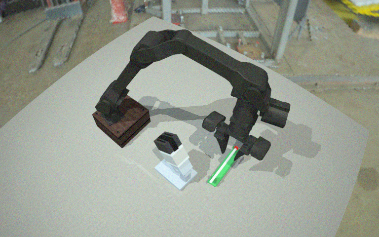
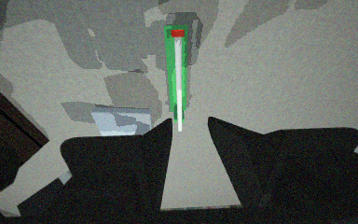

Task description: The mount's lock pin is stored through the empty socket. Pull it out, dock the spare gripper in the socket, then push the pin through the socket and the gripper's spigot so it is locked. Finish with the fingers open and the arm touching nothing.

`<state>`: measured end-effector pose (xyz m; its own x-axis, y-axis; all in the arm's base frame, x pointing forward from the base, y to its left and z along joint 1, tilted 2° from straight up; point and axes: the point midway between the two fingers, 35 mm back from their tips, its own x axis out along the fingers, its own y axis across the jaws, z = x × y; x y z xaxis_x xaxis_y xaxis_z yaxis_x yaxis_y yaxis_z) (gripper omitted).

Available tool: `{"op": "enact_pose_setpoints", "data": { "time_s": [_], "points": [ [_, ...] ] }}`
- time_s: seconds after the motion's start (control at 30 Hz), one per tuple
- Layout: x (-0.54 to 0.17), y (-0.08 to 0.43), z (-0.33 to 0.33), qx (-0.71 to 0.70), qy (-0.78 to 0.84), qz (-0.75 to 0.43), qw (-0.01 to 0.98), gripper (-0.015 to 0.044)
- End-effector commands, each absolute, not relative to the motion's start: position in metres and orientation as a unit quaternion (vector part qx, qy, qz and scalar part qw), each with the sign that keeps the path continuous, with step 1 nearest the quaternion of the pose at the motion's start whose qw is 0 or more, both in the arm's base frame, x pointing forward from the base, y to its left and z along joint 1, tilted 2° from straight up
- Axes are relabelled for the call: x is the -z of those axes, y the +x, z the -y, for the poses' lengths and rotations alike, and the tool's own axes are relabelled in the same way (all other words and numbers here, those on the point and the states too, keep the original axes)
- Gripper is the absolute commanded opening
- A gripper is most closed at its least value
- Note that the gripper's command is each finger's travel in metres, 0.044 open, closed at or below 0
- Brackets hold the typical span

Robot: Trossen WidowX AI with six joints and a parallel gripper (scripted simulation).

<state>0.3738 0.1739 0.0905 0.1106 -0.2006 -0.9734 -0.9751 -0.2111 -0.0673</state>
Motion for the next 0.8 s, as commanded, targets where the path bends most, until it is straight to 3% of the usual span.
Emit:
{"op": "enact_pose_setpoints", "data": {
  "time_s": [0.0,0.77],
  "points": [
    [-0.06,0.369,-0.176,-0.474,-0.617,-0.478,0.408,0.018],
    [-0.022,0.37,-0.176,-0.474,-0.617,-0.478,0.408,0.018]
  ]
}}
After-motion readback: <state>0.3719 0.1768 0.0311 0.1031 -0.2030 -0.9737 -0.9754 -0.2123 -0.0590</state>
